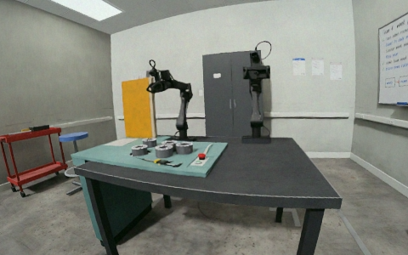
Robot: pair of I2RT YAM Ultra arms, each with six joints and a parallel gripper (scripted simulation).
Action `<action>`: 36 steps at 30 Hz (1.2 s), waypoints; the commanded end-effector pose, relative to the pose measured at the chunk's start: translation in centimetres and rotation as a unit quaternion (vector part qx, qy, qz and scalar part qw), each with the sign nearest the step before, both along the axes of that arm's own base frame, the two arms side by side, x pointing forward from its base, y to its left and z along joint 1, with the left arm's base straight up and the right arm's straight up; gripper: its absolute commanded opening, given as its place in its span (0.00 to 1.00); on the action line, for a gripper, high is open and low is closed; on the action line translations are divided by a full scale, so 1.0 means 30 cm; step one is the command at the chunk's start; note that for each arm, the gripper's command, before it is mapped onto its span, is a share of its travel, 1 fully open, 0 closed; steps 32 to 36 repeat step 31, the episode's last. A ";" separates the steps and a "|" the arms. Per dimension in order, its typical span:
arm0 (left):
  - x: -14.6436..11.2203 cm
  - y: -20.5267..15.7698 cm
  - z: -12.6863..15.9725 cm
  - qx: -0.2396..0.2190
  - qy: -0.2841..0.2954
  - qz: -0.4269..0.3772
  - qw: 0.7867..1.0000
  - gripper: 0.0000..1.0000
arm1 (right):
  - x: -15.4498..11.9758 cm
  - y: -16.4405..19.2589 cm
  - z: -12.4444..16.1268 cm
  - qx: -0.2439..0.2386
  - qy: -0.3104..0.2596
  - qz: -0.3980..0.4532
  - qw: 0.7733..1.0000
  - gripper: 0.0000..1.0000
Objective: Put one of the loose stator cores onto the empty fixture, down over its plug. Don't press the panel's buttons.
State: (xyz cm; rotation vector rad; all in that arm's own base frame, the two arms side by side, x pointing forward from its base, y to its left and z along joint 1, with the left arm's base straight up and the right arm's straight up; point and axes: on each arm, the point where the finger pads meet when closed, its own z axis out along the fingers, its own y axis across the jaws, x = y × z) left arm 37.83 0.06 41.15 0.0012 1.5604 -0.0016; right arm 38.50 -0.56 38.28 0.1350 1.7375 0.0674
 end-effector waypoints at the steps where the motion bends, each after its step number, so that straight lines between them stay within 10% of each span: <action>1: -0.024 -0.002 0.105 -0.003 -0.041 -0.001 0.999 1.00 | -0.003 0.004 0.120 -0.095 -0.114 0.017 0.989 0.39; 6: -0.024 -0.002 0.105 -0.003 -0.041 -0.001 0.999 1.00 | 0.012 0.011 0.029 -0.074 -0.072 0.022 0.994 0.39; 10: -0.024 -0.002 0.105 -0.003 -0.041 -0.001 0.999 1.00 | -0.061 0.021 0.236 -0.065 -0.150 0.022 0.986 0.39; 36: -0.024 -0.002 0.105 -0.003 -0.041 -0.001 0.999 1.00 | -0.045 0.038 0.214 -0.065 -0.137 0.029 0.988 0.39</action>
